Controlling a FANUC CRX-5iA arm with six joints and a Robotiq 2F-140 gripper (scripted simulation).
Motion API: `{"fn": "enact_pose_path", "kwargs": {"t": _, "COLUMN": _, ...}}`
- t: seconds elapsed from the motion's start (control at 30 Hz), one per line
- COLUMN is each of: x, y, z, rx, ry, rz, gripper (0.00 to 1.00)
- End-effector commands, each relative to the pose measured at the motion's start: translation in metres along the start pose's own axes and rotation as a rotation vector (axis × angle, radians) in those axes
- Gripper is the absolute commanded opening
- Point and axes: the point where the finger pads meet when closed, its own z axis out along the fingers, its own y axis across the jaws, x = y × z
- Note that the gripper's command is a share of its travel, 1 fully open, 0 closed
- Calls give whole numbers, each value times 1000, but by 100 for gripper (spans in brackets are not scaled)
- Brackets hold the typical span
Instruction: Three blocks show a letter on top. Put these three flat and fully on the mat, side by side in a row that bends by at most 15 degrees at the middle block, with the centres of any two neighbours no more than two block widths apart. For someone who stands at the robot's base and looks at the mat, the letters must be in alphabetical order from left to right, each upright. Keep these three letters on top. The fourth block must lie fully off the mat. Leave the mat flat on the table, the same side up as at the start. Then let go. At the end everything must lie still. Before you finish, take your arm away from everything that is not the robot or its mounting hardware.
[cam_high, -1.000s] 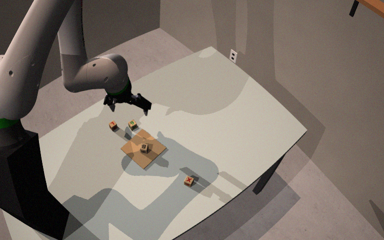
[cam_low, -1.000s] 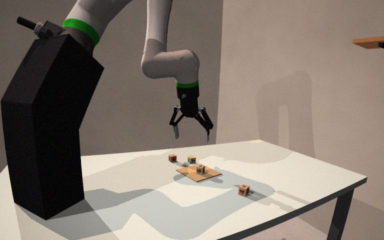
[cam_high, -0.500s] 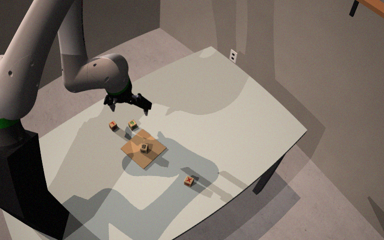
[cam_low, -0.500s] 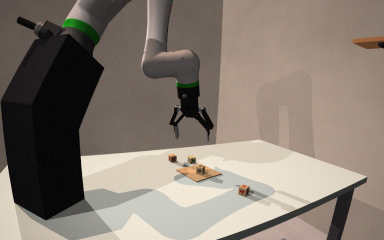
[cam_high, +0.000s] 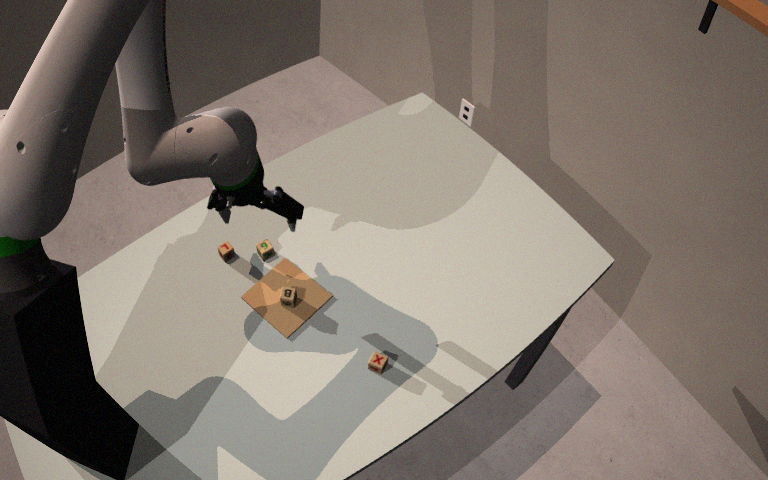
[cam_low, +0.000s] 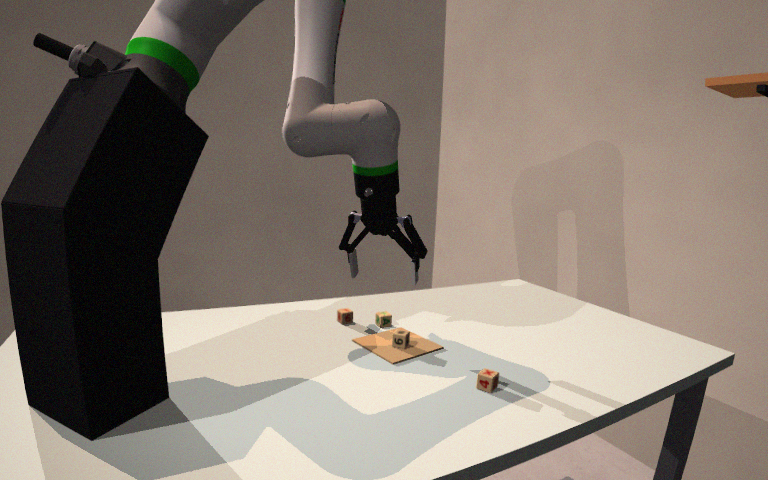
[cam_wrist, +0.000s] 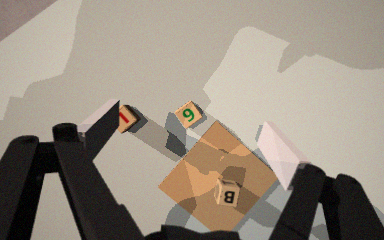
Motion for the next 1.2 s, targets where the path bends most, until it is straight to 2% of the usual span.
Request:
{"fn": "enact_pose_path", "kwargs": {"t": 0.0, "x": 0, "y": 0, "z": 0, "rx": 0, "ry": 0, "rz": 0, "gripper": 100}}
{"fn": "enact_pose_path", "kwargs": {"t": 0.47, "x": -1, "y": 1, "z": 0, "rx": 0, "ry": 0, "rz": -1, "gripper": 100}}
{"fn": "enact_pose_path", "kwargs": {"t": 0.5, "x": -8, "y": 8, "z": 0, "rx": -2, "ry": -2, "rz": -3, "gripper": 100}}
{"fn": "enact_pose_path", "kwargs": {"t": 0.57, "x": -44, "y": 36, "z": 1, "rx": -5, "ry": -7, "rz": -8, "gripper": 100}}
{"fn": "enact_pose_path", "kwargs": {"t": 0.67, "x": -53, "y": 42, "z": 1, "rx": -5, "ry": -8, "rz": -9, "gripper": 100}}
{"fn": "enact_pose_path", "kwargs": {"t": 0.7, "x": -75, "y": 56, "z": 0, "rx": -4, "ry": -7, "rz": -8, "gripper": 100}}
{"fn": "enact_pose_path", "kwargs": {"t": 0.8, "x": -91, "y": 64, "z": -2, "rx": -3, "ry": -5, "rz": -6, "gripper": 100}}
{"fn": "enact_pose_path", "kwargs": {"t": 0.87, "x": -115, "y": 76, "z": -4, "rx": 0, "ry": 0, "rz": 0, "gripper": 100}}
{"fn": "enact_pose_path", "kwargs": {"t": 1.17, "x": -116, "y": 76, "z": -4, "rx": 0, "ry": 0, "rz": 0, "gripper": 100}}
